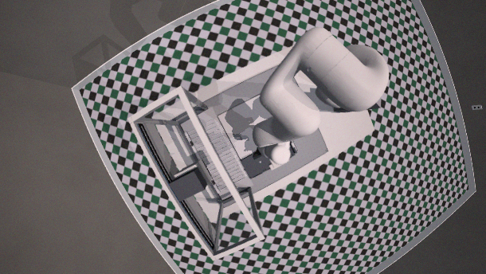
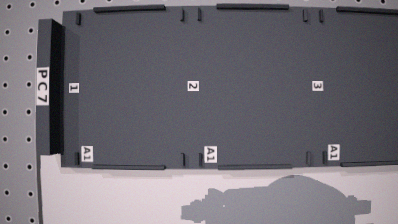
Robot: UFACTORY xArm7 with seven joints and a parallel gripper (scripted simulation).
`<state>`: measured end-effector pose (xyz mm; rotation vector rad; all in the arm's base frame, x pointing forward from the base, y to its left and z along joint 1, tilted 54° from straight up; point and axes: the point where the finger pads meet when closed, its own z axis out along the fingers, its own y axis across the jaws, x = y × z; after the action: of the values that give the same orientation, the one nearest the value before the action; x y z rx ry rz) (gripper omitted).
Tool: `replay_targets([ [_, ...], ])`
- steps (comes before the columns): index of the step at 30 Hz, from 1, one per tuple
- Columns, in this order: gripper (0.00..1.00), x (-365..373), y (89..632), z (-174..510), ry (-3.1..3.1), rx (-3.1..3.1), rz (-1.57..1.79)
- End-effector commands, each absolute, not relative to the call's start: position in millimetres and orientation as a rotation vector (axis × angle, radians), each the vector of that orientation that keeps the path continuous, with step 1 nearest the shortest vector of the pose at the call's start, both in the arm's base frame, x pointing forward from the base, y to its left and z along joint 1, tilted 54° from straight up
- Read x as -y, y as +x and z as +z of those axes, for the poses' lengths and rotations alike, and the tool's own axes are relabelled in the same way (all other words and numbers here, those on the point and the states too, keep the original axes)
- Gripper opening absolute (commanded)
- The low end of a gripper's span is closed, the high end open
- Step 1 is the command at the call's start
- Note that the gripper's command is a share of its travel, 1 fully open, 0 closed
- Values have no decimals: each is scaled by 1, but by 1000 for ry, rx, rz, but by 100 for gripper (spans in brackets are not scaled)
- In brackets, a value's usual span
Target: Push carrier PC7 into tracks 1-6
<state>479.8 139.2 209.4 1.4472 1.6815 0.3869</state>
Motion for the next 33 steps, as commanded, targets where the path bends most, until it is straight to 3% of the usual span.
replay_targets([
  [1,100,-145,480,208,1445,-1683,389],
  [33,100,-274,486,152,1445,-1684,390],
])
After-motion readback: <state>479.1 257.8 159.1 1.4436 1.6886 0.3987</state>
